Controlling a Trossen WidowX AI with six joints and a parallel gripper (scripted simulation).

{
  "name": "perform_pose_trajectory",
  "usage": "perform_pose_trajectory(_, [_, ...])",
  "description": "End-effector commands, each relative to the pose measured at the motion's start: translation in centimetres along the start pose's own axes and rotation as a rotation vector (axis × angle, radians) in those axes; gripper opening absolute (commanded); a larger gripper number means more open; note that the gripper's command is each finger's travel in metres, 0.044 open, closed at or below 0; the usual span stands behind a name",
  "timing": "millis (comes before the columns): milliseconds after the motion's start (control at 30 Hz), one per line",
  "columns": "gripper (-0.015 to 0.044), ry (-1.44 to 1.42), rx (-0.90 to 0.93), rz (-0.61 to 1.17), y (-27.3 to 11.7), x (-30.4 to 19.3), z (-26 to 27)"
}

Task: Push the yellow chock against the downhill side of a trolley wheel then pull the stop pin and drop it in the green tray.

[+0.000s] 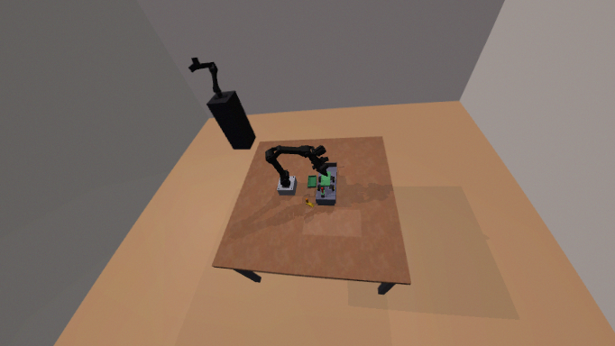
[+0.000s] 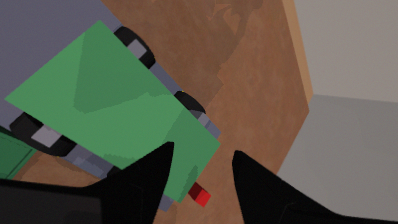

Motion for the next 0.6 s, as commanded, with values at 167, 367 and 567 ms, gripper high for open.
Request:
perform_pose_trajectory(167, [0.019,-0.046,0.11,0.068,1.6,-5.5,-1.9])
perform_pose_trajectory(367, [0.019,-0.092,0.19,0.097,2.4,-8.6,-2.0])
perform_pose_trajectory(567, [0.019,-0.205,0.344,0.124,3.4,-12.7,-0.5])
Point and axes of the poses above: the point midway between the two fingers, 35 mm back from their tips, its own y axis out along the fingers, its own z axis across the jaws, x = y × z, the point moved 1 cm from there along -y, back along the fingers, and after that the axes turned 4 degrees about -y, right-handed, at the moved point
